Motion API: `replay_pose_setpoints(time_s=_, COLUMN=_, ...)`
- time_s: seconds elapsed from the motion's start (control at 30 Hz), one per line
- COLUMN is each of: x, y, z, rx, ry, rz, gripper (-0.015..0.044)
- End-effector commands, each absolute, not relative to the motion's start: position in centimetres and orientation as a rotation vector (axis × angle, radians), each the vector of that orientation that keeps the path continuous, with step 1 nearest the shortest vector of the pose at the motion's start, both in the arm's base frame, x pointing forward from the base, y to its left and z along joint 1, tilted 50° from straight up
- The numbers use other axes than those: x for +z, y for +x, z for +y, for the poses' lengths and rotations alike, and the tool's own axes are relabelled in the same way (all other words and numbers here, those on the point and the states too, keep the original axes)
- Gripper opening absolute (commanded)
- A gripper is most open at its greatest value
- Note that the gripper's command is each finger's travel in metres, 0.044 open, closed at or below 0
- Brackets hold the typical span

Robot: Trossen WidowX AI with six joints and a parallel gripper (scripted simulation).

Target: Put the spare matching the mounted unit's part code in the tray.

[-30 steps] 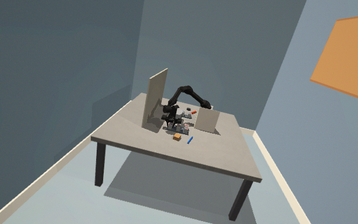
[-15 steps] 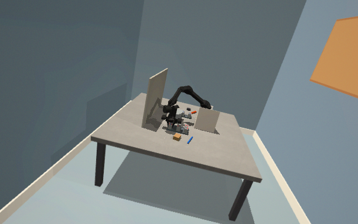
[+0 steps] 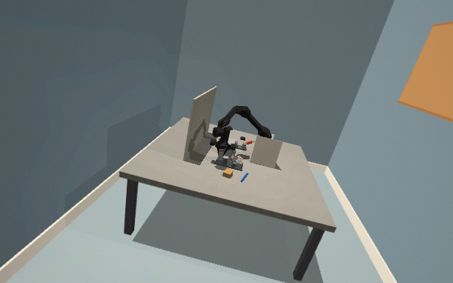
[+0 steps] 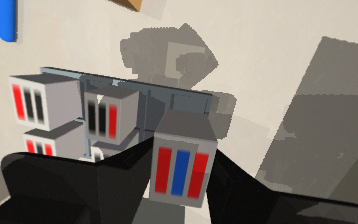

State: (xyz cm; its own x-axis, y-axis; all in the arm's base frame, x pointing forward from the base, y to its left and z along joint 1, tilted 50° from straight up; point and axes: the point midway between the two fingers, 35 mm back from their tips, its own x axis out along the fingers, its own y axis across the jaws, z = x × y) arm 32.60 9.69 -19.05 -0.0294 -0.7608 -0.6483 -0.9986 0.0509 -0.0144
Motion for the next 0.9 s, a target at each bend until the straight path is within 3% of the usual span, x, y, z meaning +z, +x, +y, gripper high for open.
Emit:
replay_pose_setpoints(time_s=0.0, x=-17.1, y=32.9, z=11.8, rx=0.627, ry=-1.751, rz=1.826, gripper=0.0)
replay_pose_setpoints(time_s=0.57, x=-12.7, y=32.1, z=17.6, rx=0.631, ry=-1.749, rz=1.825, gripper=0.0)
replay_pose_setpoints(time_s=0.87, x=-10.1, y=33.7, z=16.4, rx=0.648, ry=-1.743, rz=1.816, gripper=0.0)
